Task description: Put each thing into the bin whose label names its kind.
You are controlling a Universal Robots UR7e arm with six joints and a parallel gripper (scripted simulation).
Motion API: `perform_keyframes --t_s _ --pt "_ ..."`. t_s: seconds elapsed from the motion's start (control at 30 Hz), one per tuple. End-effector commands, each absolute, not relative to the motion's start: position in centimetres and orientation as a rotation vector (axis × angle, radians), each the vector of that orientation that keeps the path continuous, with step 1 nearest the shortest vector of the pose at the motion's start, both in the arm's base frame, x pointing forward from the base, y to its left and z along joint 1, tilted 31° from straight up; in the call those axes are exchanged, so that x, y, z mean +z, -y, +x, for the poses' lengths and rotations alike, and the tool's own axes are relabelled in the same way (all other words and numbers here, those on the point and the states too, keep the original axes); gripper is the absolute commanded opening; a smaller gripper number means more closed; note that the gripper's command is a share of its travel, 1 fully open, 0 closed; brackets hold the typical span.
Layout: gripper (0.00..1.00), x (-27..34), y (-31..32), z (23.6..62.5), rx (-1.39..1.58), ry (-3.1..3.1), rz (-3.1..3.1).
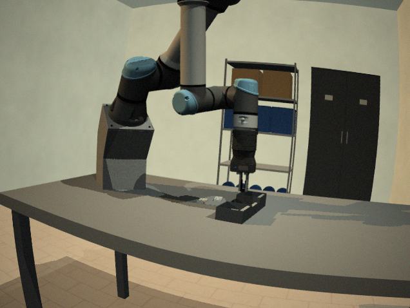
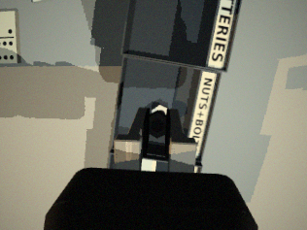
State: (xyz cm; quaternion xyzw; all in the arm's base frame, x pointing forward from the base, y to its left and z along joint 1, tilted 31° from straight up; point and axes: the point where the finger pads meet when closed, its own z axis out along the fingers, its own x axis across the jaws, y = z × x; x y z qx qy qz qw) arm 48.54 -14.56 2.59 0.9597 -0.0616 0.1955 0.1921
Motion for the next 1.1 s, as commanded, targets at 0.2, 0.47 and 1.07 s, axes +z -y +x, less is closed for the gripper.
perform_keyframes --t_s 0.2,0.47,1.07 --pt "0.34 2.56 14.53 48.86 0.547 0.349 2.697" --pt "0.34 2.48 14.55 48.63 0.547 0.349 2.697" --pt "0.34 1.93 14.81 48.7 0.547 0.349 2.697"
